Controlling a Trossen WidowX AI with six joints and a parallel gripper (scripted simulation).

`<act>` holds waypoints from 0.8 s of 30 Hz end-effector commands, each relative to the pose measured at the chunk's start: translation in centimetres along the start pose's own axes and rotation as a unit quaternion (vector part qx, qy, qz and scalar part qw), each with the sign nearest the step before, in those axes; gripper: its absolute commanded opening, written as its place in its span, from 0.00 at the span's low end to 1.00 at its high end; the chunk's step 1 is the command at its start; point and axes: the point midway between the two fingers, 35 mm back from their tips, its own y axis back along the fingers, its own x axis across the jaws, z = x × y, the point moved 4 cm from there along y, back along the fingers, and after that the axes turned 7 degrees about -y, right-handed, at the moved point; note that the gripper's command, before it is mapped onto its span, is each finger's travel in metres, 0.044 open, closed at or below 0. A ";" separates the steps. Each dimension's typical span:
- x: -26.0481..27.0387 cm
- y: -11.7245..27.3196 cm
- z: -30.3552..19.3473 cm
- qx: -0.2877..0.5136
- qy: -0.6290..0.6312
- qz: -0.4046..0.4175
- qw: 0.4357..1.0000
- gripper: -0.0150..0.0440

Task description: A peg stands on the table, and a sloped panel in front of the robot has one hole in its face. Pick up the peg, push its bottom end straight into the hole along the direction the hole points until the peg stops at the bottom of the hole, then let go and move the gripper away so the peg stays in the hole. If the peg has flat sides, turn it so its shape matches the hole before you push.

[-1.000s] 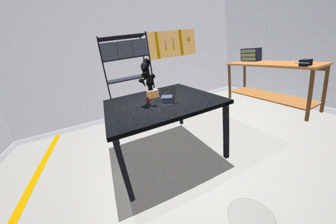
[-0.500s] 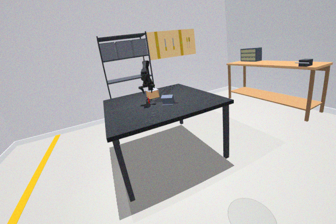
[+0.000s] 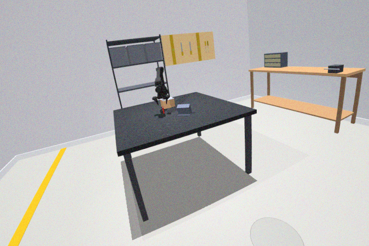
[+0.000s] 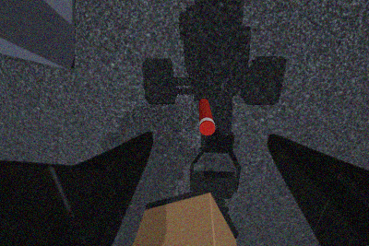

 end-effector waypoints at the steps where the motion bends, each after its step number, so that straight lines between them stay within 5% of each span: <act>1: -0.1 -0.8 -0.1 0.005 0.002 -0.003 1.000 1.00; 24: 0.0 -4.6 0.0 0.006 0.002 -0.003 1.000 1.00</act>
